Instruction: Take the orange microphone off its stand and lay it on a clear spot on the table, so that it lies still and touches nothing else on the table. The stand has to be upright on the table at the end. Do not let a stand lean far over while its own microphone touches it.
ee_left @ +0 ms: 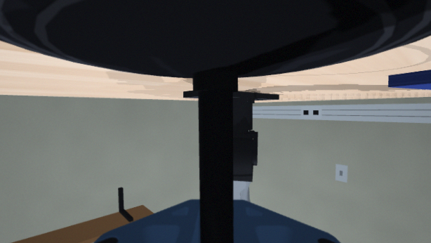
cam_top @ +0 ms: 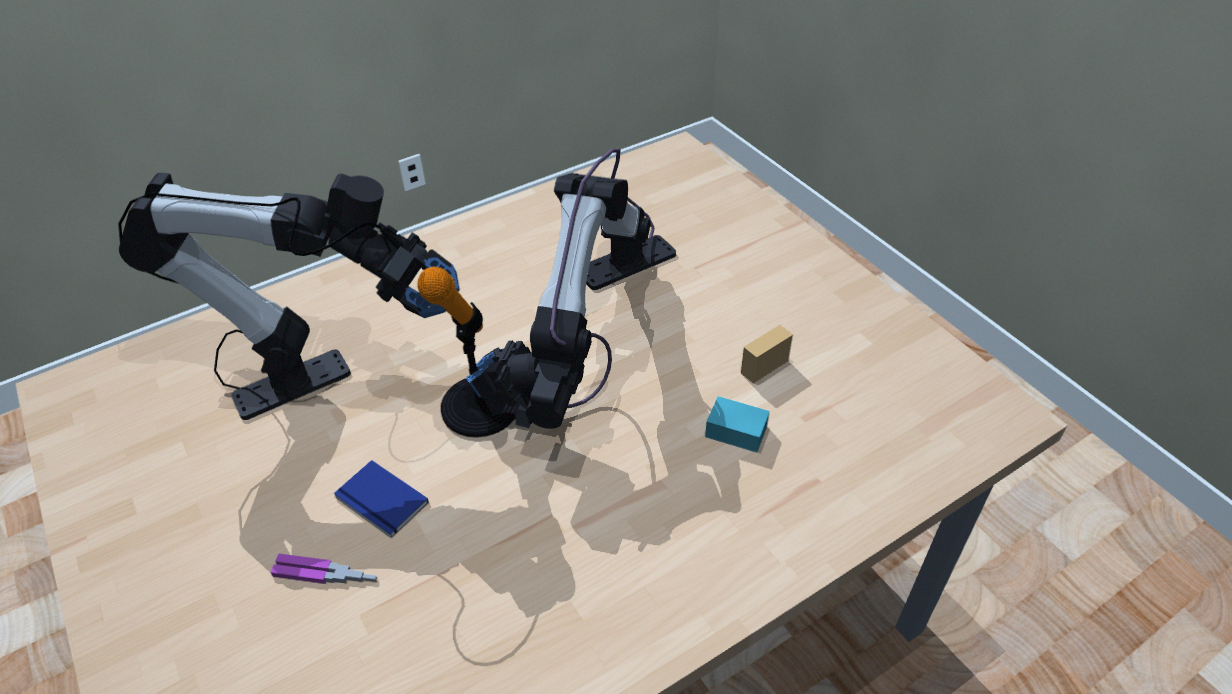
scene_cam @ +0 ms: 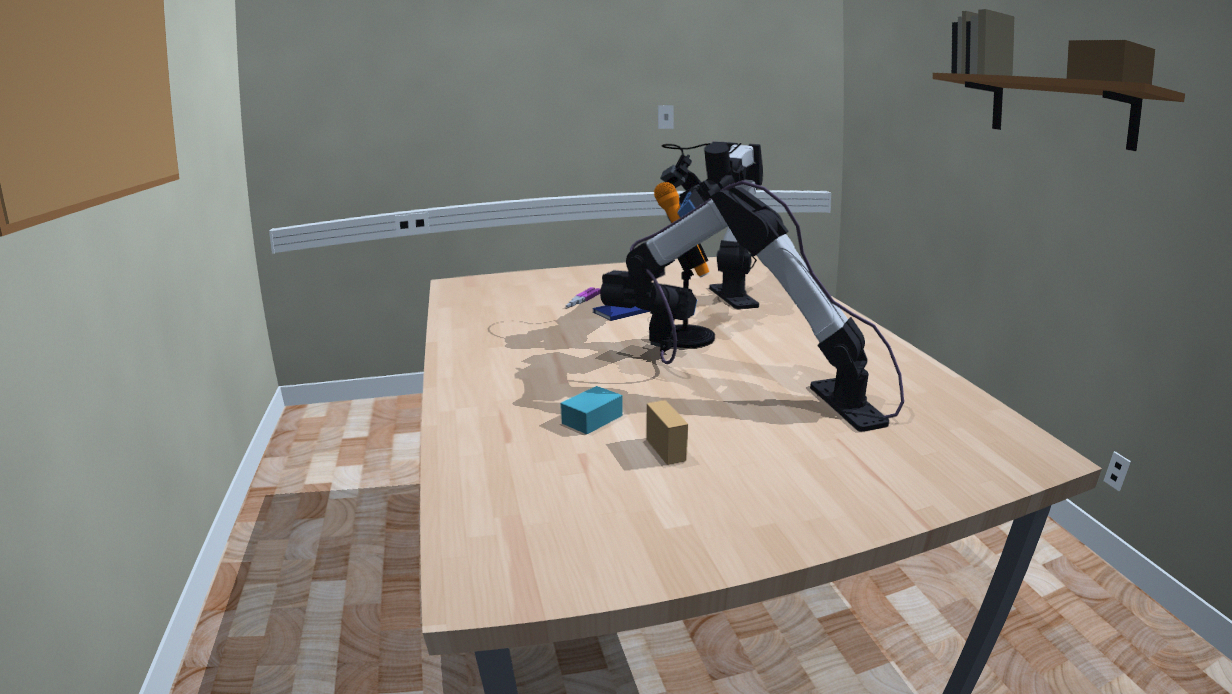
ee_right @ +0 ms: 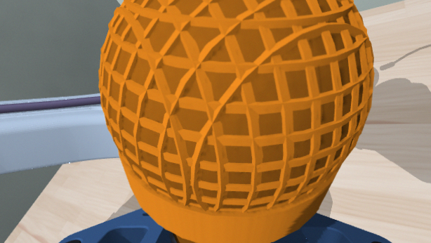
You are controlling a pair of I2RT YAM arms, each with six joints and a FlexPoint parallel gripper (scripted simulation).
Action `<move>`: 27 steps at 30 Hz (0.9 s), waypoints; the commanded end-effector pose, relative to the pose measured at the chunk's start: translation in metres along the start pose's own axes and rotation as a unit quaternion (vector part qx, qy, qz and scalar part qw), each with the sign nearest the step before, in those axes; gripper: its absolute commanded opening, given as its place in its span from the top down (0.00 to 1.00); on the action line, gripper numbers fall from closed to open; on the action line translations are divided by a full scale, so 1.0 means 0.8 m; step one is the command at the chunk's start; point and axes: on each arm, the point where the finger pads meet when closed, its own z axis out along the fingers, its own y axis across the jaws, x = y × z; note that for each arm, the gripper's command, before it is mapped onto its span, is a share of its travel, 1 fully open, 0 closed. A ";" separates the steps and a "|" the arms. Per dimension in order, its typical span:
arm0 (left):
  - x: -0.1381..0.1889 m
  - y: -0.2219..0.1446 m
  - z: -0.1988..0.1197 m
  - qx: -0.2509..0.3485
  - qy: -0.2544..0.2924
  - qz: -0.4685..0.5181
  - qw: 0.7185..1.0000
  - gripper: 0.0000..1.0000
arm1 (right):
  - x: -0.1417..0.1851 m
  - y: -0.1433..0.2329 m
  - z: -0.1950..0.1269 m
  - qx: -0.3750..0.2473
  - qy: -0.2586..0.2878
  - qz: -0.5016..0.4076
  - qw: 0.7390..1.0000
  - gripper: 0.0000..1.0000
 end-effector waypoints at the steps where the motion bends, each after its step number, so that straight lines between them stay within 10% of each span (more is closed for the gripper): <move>1: -0.110 0.030 0.012 -0.052 -0.148 -0.064 0.985 1.00 | -0.078 0.014 -0.010 -0.103 -0.111 0.009 0.988 1.00; 5: -0.110 0.030 0.012 -0.053 -0.148 -0.059 0.986 1.00 | -0.090 -0.005 -0.007 -0.043 -0.121 0.023 0.991 1.00; 7: -0.110 0.030 0.012 -0.053 -0.148 -0.059 0.986 1.00 | -0.082 -0.044 -0.015 0.098 -0.111 0.023 0.989 1.00; 18: -0.110 0.030 0.012 -0.053 -0.148 -0.060 0.986 1.00 | -0.085 -0.023 -0.025 0.225 -0.065 0.035 0.971 1.00; 21: -0.110 0.030 0.012 -0.053 -0.148 -0.062 0.986 1.00 | -0.093 0.004 -0.008 0.225 -0.083 0.048 0.970 1.00; 27: -0.110 0.030 0.012 -0.052 -0.148 -0.068 0.985 1.00 | -0.113 0.032 -0.014 0.022 -0.130 0.021 0.991 1.00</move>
